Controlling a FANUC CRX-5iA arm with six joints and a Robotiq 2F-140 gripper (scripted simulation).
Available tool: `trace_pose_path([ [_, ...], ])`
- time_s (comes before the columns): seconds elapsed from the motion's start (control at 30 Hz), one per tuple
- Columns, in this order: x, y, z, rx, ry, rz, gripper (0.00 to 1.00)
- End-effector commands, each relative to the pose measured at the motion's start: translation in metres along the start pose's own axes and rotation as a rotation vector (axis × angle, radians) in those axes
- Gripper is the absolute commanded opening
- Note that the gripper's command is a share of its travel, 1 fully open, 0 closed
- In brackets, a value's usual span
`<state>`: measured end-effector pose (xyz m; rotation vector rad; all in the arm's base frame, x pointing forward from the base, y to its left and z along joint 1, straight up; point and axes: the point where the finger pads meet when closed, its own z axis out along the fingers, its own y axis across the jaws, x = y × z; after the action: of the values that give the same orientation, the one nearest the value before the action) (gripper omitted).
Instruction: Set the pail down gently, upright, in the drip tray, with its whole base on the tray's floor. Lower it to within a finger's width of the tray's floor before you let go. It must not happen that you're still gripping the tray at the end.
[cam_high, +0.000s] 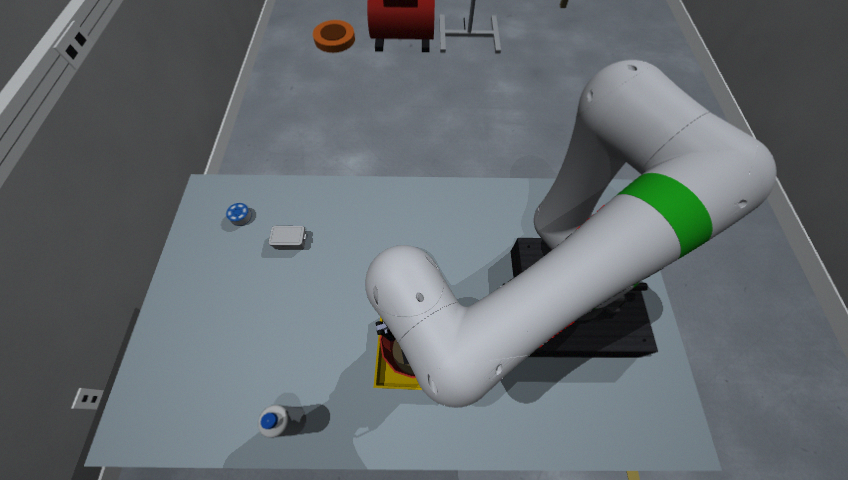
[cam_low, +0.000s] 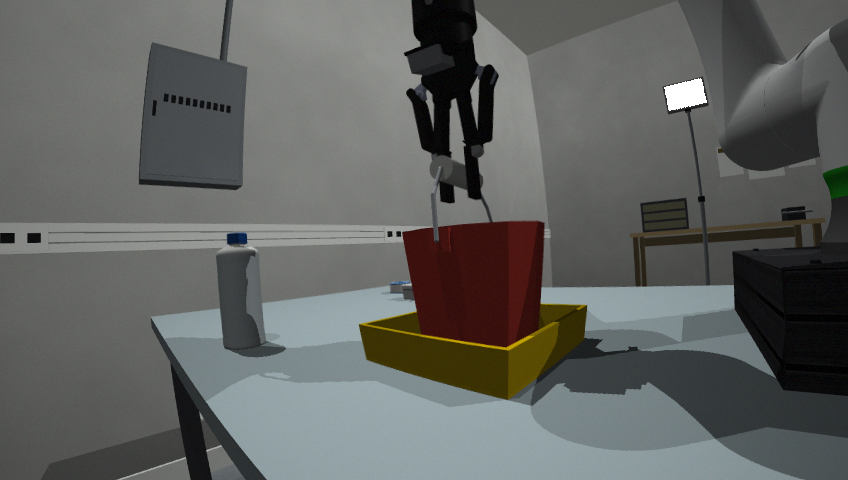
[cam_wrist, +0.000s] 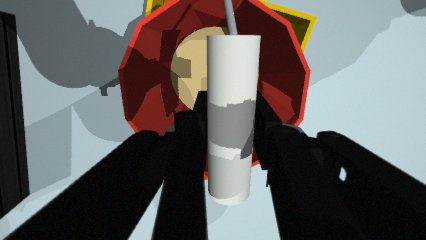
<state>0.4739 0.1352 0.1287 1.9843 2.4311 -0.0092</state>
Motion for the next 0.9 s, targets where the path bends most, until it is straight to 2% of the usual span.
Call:
trace_pose_path([
  [0.0,0.0,0.0006,-0.0008,-0.002,0.0,0.0,0.1],
  [0.03,0.0,0.0006,-0.0008,-0.002,0.0,0.0,1.0],
  [0.87,0.0,0.0006,-0.0008,-0.002,0.0,0.0,1.0],
])
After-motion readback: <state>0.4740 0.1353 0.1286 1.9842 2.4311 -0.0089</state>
